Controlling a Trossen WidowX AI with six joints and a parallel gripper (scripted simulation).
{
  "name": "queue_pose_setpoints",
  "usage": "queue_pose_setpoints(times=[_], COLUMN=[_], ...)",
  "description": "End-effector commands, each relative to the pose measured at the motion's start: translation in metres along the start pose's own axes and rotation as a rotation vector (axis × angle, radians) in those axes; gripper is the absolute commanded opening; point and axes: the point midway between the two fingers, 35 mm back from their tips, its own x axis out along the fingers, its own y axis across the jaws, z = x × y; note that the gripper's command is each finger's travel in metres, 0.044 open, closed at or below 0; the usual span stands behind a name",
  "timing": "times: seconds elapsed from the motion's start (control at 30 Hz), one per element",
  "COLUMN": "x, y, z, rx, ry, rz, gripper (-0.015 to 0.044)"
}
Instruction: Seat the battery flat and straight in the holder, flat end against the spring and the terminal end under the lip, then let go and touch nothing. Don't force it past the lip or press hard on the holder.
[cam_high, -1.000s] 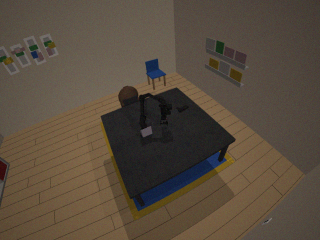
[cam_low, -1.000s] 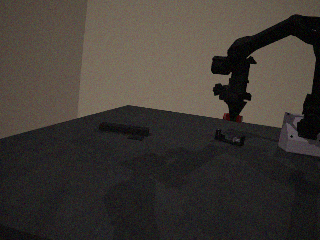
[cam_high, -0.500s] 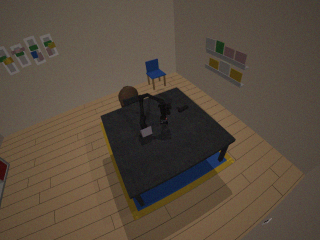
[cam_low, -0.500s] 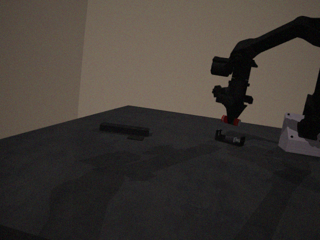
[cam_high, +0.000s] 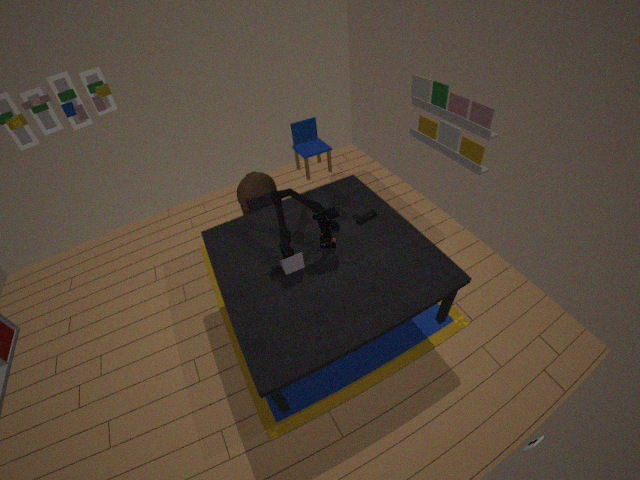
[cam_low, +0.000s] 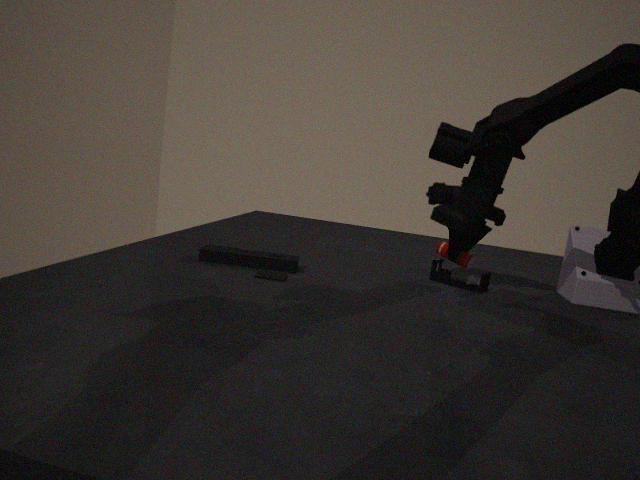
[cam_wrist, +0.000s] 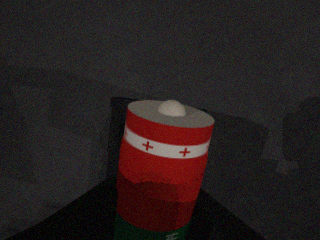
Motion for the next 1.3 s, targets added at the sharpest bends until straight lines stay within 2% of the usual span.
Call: queue_pose_setpoints(times=[0.0, 1.27], x=[0.003, 0.019], y=[0.001, 0.002], z=[-0.001, -0.014], rx=[0.0, 0.022], ry=[-0.033, -0.276], rz=[-0.001, -0.022], gripper=[0.0088, 0.0088])
